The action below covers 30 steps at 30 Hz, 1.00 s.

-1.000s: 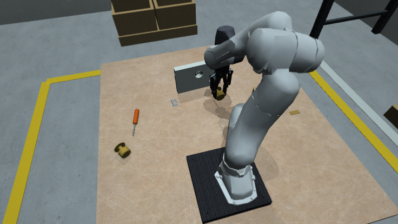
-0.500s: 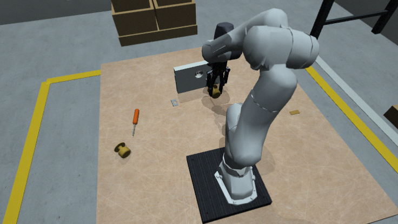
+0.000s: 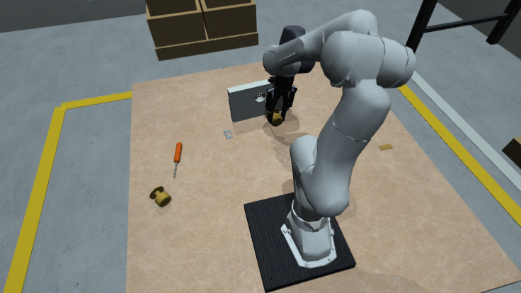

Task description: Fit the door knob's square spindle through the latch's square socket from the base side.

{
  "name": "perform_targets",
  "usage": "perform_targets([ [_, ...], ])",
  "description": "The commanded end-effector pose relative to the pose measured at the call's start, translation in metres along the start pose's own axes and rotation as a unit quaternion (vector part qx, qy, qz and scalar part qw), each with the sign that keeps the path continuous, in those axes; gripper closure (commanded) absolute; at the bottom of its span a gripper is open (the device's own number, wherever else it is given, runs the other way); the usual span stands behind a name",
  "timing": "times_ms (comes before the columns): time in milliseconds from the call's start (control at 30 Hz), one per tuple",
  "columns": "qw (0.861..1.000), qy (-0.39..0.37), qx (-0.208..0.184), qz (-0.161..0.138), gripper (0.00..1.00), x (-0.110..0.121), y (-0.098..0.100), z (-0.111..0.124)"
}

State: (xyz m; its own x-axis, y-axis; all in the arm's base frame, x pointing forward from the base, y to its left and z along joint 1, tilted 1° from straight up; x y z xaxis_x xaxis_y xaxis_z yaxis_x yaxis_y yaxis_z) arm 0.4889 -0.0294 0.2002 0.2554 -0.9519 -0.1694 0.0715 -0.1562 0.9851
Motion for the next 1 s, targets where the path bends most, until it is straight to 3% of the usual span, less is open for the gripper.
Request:
perform_targets([
  [0, 1.0, -0.015, -0.004, -0.013, 0.58, 0.003, 0.001, -0.001],
  [133, 0.999, -0.026, -0.004, -0.033, 0.58, 0.003, 0.001, -0.007],
  [300, 0.999, -0.026, -0.004, -0.033, 0.58, -0.007, 0.002, -0.022],
  [967, 0.999, -0.026, -0.004, -0.033, 0.58, -0.007, 0.002, -0.022],
])
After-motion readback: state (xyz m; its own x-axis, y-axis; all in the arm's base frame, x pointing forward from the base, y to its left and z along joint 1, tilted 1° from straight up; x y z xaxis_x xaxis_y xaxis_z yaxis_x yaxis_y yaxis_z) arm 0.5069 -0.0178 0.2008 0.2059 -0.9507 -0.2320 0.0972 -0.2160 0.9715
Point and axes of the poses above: the point where the finger pads meet when closed, its own y axis back along the fingers, its own x axis across the jaws, z = x × y, the point moved 10 cm from there along y, back along the fingers, and after that the axes turned 5 degrees about y, right-handed, at the moved point
